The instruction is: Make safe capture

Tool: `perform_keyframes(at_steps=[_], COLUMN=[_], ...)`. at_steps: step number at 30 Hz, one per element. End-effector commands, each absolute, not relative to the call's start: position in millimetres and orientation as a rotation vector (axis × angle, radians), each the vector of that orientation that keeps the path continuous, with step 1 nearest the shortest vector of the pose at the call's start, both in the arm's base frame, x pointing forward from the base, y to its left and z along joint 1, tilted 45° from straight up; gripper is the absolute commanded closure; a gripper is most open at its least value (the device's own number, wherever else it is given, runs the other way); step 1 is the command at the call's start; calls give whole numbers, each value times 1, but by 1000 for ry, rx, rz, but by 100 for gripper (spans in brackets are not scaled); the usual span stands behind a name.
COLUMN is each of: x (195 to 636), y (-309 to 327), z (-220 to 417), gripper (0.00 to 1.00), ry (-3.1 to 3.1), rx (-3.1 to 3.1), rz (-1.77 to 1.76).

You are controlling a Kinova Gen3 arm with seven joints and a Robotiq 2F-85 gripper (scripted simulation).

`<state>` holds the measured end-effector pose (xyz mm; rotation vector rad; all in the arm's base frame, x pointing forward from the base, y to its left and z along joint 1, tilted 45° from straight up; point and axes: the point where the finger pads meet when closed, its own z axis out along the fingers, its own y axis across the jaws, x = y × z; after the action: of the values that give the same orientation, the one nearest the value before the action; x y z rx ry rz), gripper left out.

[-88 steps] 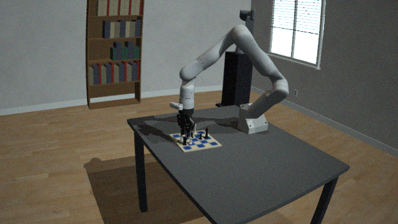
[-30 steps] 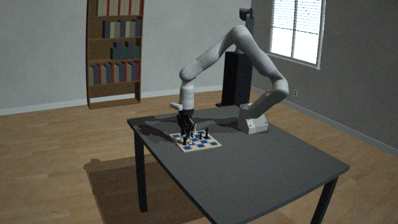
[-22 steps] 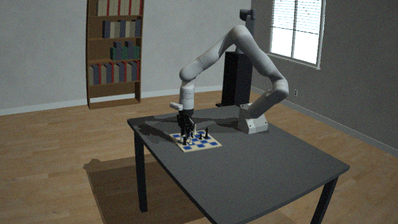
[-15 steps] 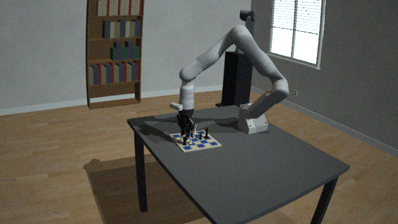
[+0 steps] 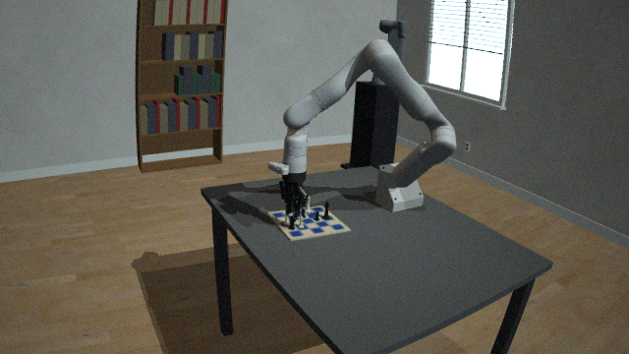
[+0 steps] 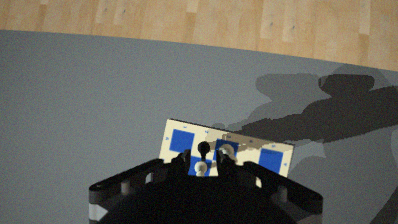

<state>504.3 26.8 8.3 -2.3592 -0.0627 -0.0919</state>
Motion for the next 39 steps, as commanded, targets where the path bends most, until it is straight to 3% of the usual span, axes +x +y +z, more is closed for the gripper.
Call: perform_keyframes(at_steps=[1, 39], x=[505, 507], y=[26, 50], z=[9, -16], gripper=[63, 63], ry=[-62, -62], rx=[-2360, -2360], rz=[-94, -94])
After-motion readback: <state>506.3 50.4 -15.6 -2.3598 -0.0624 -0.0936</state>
